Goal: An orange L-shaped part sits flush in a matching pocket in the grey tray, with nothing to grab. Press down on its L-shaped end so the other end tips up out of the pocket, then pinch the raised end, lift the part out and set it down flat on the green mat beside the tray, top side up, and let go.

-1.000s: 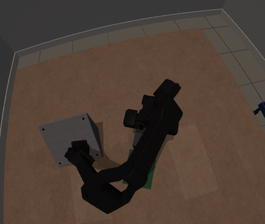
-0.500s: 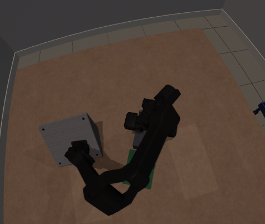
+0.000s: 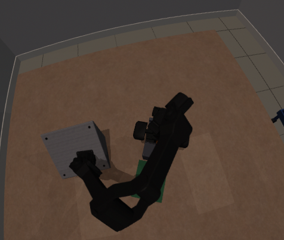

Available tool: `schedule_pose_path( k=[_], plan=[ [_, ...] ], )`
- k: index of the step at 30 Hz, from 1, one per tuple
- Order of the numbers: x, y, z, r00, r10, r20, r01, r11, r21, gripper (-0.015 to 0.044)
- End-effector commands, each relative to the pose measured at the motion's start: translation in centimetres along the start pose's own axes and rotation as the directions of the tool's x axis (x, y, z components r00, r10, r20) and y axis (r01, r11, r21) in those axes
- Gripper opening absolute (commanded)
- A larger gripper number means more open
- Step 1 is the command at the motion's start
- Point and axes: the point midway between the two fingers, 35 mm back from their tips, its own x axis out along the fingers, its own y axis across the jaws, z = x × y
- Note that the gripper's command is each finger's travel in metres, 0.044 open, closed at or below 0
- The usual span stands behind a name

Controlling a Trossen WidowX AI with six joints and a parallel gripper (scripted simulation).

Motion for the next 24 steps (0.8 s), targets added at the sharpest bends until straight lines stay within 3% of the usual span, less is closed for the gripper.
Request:
schedule_pose_path(
  k=[1,4,7,24],
  plan=[
    [-0.1,0.0,0.0,1.000,-0.001,0.000,0.001,1.000,0.000,0.0102],
    [-0.1,0.0,0.0,1.000,-0.001,0.000,0.001,1.000,0.000,0.0082],
    [-0.1,0.0,0.0,1.000,-0.001,0.000,0.001,1.000,0.000,0.0003],
    [-1.7,0.0,0.0,1.000,-0.003,-0.001,0.003,1.000,-0.002,0.0000]
  ],
)
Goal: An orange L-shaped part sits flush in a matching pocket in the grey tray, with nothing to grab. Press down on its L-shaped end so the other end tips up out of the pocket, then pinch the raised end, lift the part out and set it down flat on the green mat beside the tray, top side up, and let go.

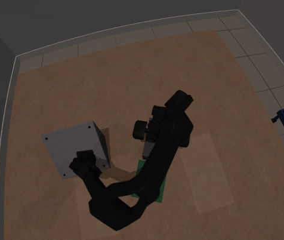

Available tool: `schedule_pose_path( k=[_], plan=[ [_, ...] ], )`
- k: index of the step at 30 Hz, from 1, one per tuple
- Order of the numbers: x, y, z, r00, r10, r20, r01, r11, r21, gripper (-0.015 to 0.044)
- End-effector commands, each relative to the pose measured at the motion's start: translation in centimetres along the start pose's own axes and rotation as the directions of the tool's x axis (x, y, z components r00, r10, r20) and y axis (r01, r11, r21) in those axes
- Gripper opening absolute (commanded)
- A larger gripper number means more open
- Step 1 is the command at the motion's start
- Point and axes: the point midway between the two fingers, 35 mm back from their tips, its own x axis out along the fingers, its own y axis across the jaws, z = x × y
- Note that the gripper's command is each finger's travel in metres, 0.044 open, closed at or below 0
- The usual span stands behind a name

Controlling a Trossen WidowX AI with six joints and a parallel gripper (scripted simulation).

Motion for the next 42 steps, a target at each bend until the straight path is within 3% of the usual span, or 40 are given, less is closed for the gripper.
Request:
schedule_pose_path(
  k=[1,42],
  plan=[
    [-0.8,0.0,0.2,1.000,-0.002,0.009,0.002,1.000,0.002,0.0000],
    [-7.3,0.0,0.1,1.000,-0.002,0.009,0.002,1.000,0.000,0.0000]
  ],
)
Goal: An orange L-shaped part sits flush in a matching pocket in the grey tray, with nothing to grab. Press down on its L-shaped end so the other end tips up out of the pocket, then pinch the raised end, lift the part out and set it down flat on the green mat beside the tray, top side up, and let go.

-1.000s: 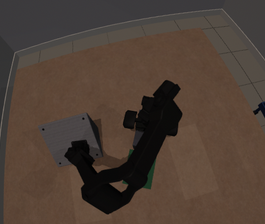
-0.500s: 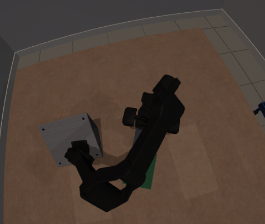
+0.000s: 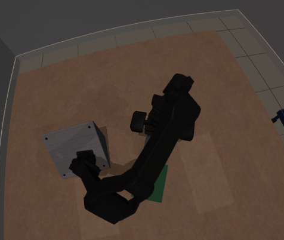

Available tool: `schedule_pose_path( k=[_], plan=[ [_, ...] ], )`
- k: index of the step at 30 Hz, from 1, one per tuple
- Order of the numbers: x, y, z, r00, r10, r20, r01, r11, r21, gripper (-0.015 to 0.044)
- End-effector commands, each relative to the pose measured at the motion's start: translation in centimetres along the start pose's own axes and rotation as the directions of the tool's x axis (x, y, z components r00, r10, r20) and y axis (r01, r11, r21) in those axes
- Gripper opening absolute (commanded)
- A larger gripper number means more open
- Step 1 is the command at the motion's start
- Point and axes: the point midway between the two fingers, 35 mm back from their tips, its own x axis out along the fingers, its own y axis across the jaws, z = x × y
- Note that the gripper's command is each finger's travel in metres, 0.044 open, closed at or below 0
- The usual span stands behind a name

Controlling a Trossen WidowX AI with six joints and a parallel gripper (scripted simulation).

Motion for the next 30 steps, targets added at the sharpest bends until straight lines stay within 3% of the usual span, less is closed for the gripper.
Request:
schedule_pose_path(
  k=[1,12,30],
  plan=[
    [-0.5,0.1,0.1,1.000,0.000,0.007,0.000,1.000,0.001,0.0000],
    [-1.0,0.1,-0.3,1.000,0.000,0.006,0.000,1.000,0.001,0.0000],
    [-0.5,0.7,-7.5,1.000,0.000,0.003,0.000,1.000,-0.002,0.0000]
  ],
)
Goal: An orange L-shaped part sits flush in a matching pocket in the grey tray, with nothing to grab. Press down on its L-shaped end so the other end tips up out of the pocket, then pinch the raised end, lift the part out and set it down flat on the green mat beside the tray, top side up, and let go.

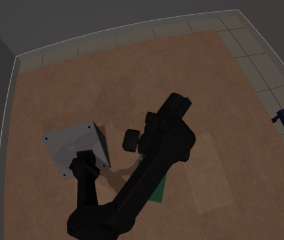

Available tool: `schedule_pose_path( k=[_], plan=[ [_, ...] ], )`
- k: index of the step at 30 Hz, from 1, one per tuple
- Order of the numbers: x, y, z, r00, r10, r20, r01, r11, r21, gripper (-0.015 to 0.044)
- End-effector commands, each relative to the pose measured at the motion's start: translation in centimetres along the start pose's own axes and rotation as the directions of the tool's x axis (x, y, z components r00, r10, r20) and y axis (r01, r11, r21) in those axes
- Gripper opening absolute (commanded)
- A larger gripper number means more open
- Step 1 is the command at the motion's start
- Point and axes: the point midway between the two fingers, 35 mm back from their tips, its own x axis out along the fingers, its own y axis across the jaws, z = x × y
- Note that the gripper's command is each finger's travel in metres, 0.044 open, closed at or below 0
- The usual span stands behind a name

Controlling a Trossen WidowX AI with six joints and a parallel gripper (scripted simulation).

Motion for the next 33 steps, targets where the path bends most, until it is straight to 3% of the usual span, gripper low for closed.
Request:
schedule_pose_path(
  k=[1,23,33],
  plan=[
    [0.0,0.1,-1.5,1.000,-0.006,0.000,0.006,1.000,-0.003,0.0000],
    [0.0,0.9,-9.2,0.994,-0.064,0.088,0.064,0.998,-0.004,0.0000],
    [0.4,0.9,-9.4,0.996,-0.051,0.076,0.051,0.999,0.004,0.0000]
  ],
)
